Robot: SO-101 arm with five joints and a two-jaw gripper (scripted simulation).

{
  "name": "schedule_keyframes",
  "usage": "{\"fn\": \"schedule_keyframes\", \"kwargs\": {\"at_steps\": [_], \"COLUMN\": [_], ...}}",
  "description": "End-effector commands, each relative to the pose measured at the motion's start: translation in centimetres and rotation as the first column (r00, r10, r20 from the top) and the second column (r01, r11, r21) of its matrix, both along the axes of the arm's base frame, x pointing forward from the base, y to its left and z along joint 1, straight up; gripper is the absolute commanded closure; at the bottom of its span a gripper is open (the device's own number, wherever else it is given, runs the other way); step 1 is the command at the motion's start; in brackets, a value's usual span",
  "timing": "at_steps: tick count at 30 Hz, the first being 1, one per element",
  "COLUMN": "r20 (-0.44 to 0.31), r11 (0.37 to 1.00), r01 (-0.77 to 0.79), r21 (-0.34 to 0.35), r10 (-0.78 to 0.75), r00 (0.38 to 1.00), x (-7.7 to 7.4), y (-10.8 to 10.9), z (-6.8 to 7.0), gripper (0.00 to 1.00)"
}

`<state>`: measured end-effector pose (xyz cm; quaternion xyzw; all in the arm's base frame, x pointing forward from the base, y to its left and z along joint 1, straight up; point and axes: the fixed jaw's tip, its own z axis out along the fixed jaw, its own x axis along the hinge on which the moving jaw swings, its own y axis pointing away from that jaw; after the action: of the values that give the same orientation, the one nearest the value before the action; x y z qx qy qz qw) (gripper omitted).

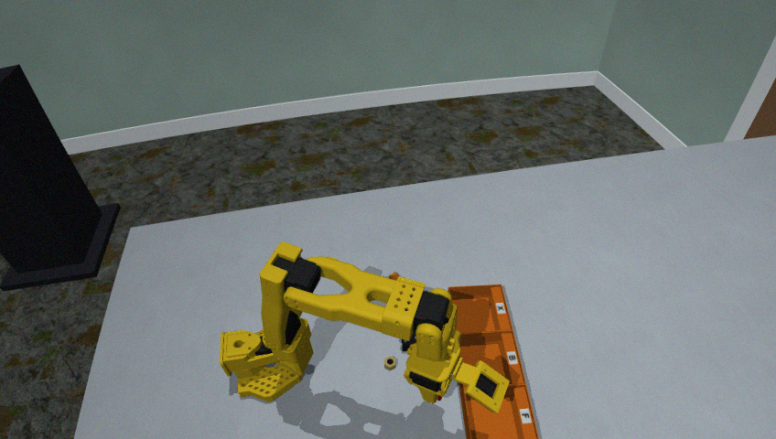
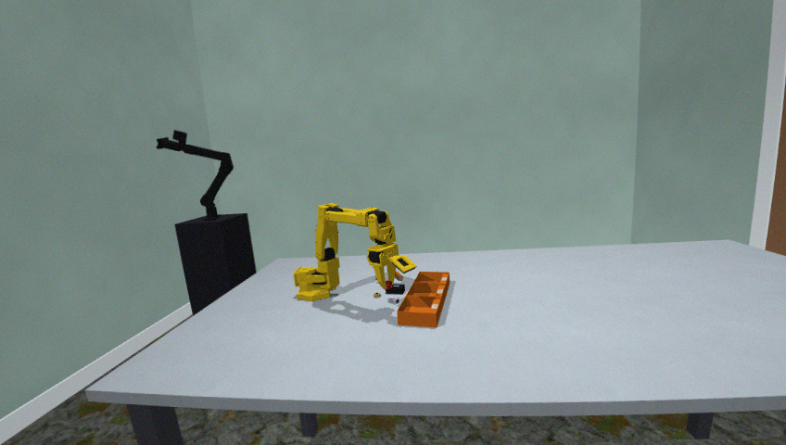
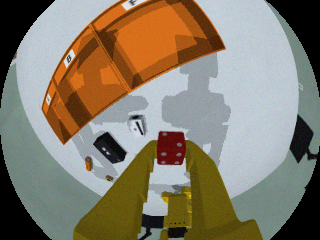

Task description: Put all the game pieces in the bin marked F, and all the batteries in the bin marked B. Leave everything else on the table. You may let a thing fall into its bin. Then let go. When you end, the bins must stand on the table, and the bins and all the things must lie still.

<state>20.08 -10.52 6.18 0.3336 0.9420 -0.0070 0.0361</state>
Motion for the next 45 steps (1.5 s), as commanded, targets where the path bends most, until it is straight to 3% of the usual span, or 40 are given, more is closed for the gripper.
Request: {"fn": "schedule_keyframes", "kwargs": {"at_steps": [1,20,45], "r20": [0.047,0.063,0.11], "r11": [1.0,0.999,0.992], "r01": [-0.007,-0.028,-0.087], "r21": [-0.028,-0.042,-0.086], "r10": [0.009,0.031,0.097], "r00": [0.999,0.998,0.989], "x": [0.8,1.6,4.1], "y": [-0.7,-1.2,-2.6], "z": [1.1,1.2,1.3], "gripper": [1.0,1.0,1.0]}}
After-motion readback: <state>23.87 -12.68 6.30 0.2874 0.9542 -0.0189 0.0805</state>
